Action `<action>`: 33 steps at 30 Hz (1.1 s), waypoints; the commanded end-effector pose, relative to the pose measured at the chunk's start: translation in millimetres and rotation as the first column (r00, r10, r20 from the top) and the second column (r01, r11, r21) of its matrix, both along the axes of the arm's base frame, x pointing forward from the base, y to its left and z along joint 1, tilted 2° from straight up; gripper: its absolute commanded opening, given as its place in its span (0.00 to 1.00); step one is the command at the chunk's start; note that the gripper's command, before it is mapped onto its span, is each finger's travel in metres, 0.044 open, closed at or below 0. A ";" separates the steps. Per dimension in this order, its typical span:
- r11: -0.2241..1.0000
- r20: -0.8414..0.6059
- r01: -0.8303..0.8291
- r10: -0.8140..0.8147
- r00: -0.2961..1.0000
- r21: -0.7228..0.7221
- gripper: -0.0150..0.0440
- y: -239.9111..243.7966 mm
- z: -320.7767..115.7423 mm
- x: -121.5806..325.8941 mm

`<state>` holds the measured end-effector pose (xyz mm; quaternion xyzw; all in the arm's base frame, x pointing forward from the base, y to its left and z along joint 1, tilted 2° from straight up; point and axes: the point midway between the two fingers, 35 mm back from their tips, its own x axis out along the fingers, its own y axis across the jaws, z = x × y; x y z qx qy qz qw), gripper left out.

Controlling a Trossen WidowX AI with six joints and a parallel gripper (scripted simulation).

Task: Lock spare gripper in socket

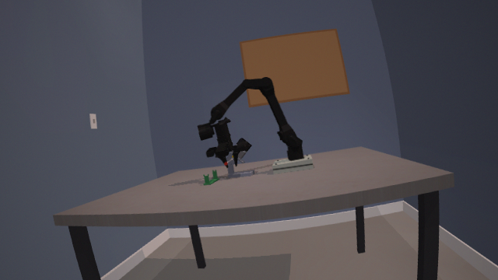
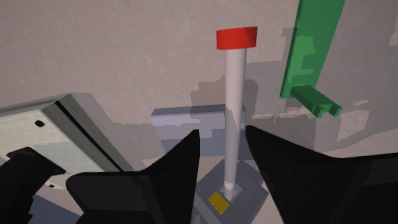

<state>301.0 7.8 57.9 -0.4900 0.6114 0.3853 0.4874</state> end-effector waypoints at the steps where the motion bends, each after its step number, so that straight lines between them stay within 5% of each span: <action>1: 1.000 0.000 0.000 0.000 1.000 0.000 0.59 1.4 1.7 0.2; 33: 1.000 -0.008 -0.021 0.021 1.000 -0.008 0.59 41.2 58.6 5.4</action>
